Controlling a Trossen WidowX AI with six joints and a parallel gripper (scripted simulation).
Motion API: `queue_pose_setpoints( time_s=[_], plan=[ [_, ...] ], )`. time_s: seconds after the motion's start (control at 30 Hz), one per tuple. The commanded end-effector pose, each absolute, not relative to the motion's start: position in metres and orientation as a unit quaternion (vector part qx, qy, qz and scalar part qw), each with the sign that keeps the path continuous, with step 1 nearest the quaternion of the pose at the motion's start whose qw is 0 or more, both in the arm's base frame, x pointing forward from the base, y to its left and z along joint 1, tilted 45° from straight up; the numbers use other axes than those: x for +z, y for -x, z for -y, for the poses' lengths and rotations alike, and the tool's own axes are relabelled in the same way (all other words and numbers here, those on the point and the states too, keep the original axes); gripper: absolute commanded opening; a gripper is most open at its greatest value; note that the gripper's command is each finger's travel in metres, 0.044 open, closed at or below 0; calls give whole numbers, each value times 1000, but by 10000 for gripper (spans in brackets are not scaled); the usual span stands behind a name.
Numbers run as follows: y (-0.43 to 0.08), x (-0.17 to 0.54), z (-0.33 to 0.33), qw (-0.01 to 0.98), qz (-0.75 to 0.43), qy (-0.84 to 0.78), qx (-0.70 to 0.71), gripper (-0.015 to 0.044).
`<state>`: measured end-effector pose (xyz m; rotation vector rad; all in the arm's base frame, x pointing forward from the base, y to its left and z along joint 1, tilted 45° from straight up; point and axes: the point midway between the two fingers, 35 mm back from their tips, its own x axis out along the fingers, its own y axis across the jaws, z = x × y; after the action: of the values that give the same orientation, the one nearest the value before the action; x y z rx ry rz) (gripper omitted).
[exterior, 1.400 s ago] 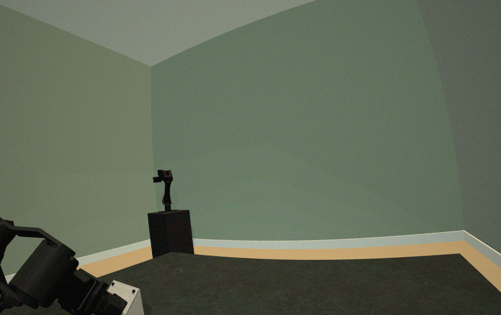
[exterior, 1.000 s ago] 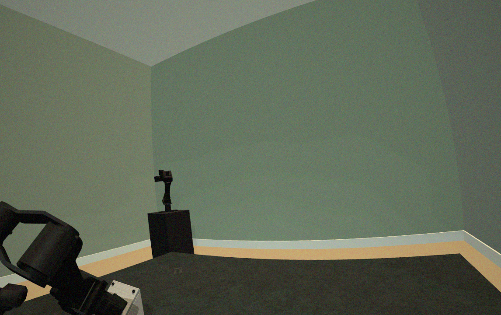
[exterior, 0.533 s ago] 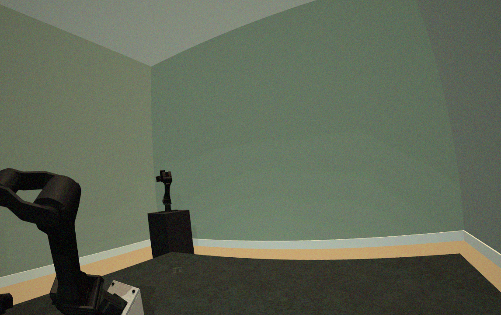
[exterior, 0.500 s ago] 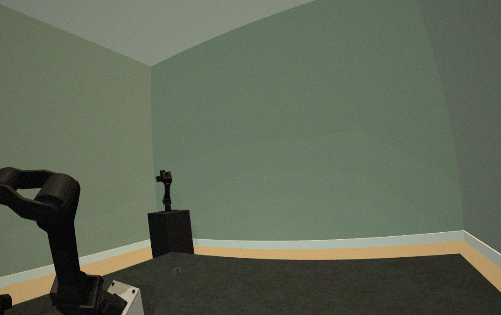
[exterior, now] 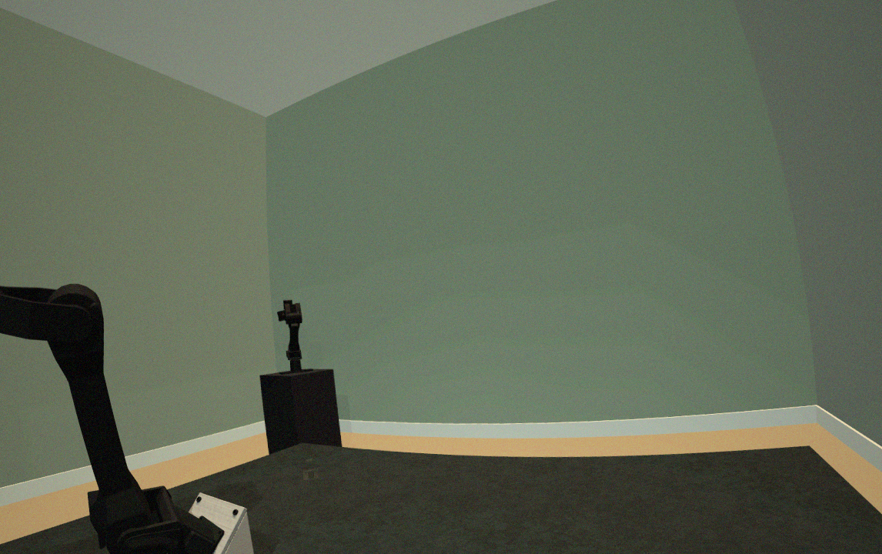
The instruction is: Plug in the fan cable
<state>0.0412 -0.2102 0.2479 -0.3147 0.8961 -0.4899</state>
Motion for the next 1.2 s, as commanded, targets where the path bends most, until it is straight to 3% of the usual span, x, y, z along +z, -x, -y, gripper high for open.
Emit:
queue_pose_setpoints(
  time_s=[0.0,0.63,1.17],
  plan=[
    [-68,252,217,872,-427,137,-197,440],
    [-222,259,188,894,-435,95,-51,440],
    [-358,247,37,883,-446,113,96,440]
  ],
)
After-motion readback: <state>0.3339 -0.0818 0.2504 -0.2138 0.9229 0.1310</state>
